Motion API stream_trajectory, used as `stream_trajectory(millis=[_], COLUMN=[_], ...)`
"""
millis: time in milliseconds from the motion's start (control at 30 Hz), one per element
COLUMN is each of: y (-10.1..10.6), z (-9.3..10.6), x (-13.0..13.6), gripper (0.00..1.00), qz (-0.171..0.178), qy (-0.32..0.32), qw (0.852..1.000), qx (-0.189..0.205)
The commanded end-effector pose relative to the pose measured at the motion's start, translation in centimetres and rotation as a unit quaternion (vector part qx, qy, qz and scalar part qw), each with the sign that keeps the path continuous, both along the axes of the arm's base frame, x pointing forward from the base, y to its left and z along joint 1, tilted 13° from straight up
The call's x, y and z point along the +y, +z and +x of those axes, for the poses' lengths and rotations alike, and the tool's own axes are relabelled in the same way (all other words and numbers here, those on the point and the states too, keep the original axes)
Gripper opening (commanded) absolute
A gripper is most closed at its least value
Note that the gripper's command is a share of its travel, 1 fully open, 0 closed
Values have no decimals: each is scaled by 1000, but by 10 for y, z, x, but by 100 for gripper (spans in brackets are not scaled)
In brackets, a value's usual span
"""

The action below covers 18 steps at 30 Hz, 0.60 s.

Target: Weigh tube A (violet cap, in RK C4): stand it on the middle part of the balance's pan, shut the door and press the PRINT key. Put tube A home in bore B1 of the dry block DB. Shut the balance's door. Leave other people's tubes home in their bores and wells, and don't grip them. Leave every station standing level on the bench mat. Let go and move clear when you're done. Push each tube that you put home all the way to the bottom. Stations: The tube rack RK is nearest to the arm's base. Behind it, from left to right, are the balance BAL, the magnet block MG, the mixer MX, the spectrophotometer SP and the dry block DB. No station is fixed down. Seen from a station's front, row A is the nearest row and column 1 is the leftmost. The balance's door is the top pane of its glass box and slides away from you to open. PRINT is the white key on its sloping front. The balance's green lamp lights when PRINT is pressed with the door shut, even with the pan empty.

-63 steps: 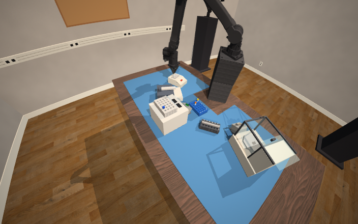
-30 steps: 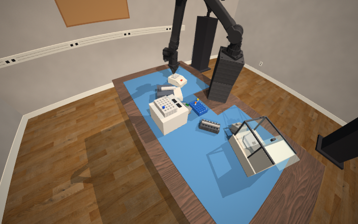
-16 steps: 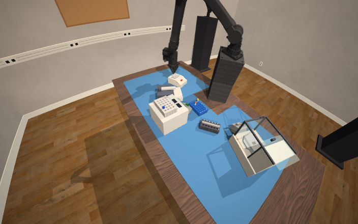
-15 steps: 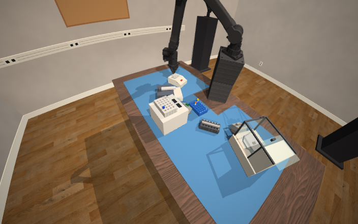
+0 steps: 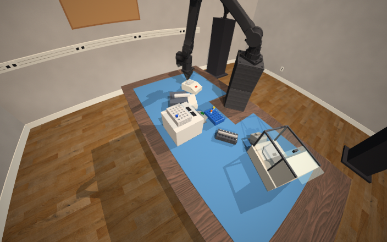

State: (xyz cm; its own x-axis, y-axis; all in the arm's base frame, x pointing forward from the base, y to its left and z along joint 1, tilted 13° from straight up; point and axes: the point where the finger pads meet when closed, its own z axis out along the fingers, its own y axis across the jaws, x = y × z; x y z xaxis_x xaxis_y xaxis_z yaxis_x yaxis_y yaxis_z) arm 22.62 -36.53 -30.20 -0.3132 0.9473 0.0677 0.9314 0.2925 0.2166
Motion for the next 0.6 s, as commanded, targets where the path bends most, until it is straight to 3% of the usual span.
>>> stream_trajectory(millis=[0,567], y=[-10,-10], z=[5,2], x=[8,15], gripper=[9,9], qz=[4,9], qy=[1,1], qw=[1000,1000], qx=[1,3])
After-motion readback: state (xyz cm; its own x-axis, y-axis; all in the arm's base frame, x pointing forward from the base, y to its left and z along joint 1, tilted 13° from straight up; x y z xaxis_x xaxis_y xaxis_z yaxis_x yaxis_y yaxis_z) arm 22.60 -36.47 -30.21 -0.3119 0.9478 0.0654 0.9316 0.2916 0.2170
